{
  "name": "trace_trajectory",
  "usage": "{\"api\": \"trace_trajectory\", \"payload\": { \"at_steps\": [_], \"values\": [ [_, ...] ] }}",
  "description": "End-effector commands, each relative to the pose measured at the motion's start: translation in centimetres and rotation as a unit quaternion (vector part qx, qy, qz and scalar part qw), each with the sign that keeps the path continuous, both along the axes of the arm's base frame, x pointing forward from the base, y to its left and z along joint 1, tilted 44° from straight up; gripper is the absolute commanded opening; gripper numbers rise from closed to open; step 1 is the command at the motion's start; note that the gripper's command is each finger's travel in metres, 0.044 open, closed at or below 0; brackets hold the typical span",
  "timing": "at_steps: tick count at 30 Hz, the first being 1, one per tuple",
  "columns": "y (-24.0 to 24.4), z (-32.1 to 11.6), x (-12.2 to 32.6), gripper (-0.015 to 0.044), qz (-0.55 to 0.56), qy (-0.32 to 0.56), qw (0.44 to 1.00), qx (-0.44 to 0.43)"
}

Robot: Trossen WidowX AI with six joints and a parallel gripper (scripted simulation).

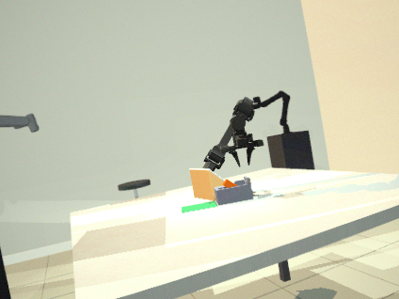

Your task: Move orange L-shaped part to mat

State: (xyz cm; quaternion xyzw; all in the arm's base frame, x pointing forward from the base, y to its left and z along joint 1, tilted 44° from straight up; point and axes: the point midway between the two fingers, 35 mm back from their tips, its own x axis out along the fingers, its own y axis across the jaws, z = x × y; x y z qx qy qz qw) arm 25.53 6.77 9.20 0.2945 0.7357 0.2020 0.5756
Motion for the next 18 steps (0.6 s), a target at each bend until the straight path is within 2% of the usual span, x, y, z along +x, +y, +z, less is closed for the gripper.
{"api": "trace_trajectory", "payload": {
  "at_steps": [1,18],
  "values": [
    [-0.44,0.58,-0.18,0.018,0.007,0.001,1.0,0.0],
    [-0.21,0.28,-0.16,0.018,0.003,0.003,1.0,0.001]
  ]
}}
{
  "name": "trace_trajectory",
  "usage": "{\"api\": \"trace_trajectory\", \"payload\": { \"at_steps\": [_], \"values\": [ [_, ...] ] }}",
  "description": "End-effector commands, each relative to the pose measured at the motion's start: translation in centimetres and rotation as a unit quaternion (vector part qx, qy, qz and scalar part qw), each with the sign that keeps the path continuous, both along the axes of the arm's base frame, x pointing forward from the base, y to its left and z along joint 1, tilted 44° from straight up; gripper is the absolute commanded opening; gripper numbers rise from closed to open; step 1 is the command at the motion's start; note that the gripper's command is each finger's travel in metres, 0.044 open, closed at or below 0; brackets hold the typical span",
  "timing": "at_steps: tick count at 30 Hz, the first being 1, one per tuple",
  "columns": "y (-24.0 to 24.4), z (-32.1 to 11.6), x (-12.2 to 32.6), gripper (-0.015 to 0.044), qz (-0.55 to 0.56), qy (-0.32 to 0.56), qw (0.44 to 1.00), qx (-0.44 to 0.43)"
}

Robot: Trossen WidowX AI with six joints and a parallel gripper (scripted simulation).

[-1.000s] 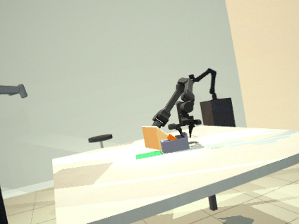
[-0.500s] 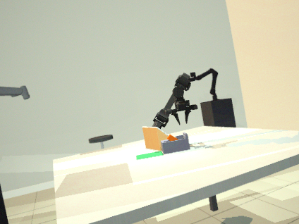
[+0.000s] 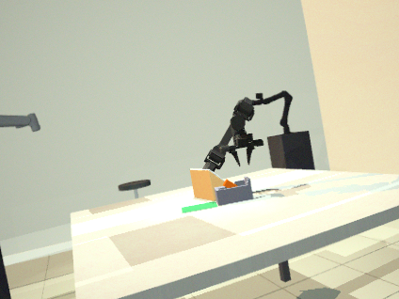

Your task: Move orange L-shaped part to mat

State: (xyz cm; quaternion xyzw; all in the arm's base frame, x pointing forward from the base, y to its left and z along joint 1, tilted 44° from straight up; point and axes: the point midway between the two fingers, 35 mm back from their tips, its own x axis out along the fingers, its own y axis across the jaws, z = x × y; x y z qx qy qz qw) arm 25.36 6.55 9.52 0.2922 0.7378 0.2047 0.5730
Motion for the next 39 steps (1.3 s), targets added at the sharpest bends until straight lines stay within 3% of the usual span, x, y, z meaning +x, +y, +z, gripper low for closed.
{"api": "trace_trajectory", "payload": {
  "at_steps": [1,9,13,16,22,31,39],
  "values": [
    [0.0,0.0,0.0,0.018,-0.001,0.001,1.0,0.0],
    [0.0,0.0,0.0,0.018,-0.001,0.001,1.0,0.0],
    [-0.5,-0.5,0.1,0.028,0.047,-0.044,0.998,0.01],
    [-1.4,-1.2,0.1,0.028,0.128,-0.118,0.984,0.028],
    [-3.4,-2.8,0.1,0.028,0.304,-0.277,0.909,0.068],
    [-6.1,-5.0,-0.4,0.028,0.513,-0.466,0.711,0.12],
    [-6.1,-5.0,-0.4,0.028,0.517,-0.469,0.706,0.12]
  ]
}}
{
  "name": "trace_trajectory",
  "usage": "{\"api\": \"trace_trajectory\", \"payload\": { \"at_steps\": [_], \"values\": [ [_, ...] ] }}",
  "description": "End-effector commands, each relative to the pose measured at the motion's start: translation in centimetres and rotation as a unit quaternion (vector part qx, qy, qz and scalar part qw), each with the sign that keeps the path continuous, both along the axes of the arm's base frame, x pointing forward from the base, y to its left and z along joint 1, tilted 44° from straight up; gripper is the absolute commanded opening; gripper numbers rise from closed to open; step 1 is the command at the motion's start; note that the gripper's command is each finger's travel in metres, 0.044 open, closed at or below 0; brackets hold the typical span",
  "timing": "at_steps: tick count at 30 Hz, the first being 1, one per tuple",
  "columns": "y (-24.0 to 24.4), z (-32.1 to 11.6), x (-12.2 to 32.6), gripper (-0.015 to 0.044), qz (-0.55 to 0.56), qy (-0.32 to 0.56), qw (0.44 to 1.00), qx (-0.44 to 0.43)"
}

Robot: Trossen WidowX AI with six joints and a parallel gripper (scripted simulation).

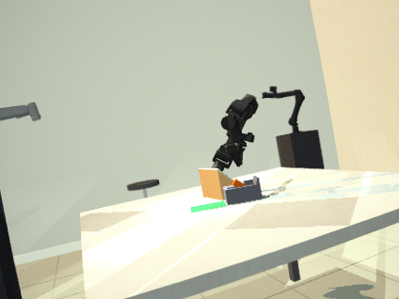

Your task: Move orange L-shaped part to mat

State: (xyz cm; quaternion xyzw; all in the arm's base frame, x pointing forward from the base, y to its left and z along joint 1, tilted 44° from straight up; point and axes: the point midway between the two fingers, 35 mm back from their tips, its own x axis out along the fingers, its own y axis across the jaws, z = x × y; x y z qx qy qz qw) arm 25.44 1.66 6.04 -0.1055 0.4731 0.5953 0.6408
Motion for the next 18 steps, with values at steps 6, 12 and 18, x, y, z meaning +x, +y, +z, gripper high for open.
{"api": "trace_trajectory", "payload": {
  "at_steps": [6,12,18],
  "values": [
    [-1.2,-1.5,-0.5,0.028,0.12,-0.096,0.988,0.025],
    [-0.5,-2.3,-0.7,0.028,0.12,-0.096,0.988,0.025],
    [0.8,-3.8,-1.1,0.028,0.12,-0.097,0.988,0.026]
  ]
}}
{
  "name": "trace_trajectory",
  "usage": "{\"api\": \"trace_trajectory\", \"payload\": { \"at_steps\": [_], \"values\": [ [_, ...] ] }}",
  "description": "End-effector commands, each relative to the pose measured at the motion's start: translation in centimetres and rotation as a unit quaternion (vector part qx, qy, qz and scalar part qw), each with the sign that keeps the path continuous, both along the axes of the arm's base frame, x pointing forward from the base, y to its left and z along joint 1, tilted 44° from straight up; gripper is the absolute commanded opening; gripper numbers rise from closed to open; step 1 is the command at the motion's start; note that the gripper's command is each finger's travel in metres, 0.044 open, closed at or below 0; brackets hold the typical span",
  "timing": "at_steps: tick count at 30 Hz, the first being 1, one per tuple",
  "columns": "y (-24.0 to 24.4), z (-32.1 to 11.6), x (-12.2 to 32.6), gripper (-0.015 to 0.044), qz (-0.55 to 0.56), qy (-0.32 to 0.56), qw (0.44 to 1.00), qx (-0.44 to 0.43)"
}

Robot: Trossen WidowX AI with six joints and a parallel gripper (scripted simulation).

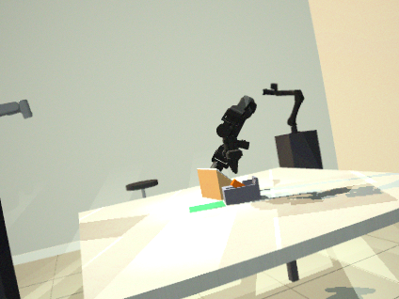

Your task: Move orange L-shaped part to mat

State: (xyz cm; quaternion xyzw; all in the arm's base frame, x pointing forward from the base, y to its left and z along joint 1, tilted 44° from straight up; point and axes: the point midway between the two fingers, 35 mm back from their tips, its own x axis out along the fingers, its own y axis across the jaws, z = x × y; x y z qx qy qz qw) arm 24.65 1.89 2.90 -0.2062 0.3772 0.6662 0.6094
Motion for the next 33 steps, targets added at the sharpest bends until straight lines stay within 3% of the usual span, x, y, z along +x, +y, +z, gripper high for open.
{"api": "trace_trajectory", "payload": {
  "at_steps": [1,33],
  "values": [
    [0.6,-0.6,-0.3,0.028,-0.001,0.003,1.0,0.003],
    [3.8,-4.1,-1.1,0.028,-0.001,0.003,1.0,0.004]
  ]
}}
